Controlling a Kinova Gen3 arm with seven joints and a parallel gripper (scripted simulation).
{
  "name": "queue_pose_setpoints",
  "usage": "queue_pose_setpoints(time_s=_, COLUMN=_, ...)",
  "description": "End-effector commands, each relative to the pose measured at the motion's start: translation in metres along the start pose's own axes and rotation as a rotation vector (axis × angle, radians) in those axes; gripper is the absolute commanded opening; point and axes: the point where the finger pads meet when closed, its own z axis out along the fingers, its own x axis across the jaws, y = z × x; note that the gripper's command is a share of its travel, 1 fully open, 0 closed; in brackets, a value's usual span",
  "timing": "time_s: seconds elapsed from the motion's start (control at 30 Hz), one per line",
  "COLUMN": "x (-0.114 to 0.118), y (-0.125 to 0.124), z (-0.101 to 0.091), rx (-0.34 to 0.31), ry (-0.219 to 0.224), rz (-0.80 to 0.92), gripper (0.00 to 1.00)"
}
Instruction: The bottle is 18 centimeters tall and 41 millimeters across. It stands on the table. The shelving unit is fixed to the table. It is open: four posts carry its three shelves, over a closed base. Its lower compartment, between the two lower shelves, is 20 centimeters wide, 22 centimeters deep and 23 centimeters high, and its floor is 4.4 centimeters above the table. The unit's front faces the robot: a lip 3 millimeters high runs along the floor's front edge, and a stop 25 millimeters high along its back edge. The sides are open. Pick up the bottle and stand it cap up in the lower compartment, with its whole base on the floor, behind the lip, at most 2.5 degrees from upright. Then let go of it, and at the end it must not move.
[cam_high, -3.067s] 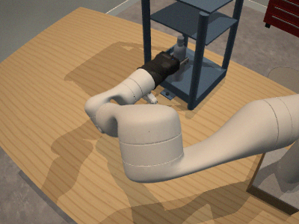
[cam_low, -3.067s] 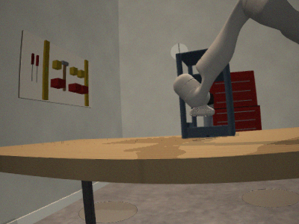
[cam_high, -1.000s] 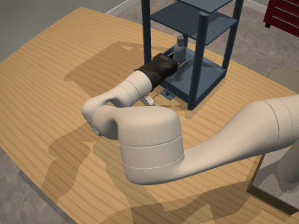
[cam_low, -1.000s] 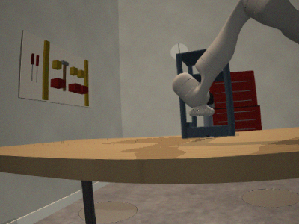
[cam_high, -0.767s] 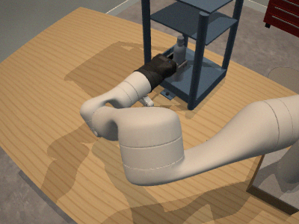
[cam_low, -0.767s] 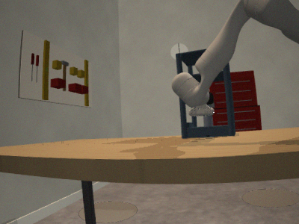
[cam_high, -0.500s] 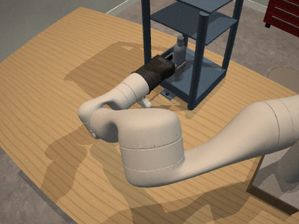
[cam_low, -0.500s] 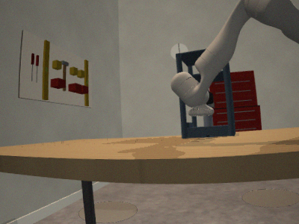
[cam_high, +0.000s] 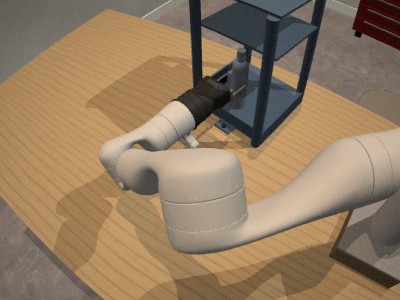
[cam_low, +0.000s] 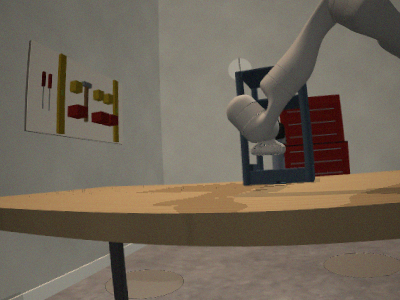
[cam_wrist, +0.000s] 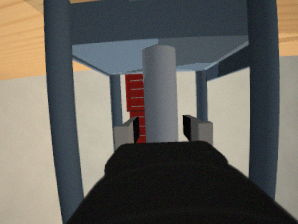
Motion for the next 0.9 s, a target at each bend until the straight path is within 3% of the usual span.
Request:
queue_pose_setpoints(time_s=0.0, x=0.001, y=0.001, z=-0.003, rx=0.001, ry=0.003, rz=0.002, gripper=1.00)
queue_pose_setpoints(time_s=0.87, x=0.001, y=0.001, z=-0.019, rx=0.001, ry=0.003, rz=0.002, gripper=1.00)
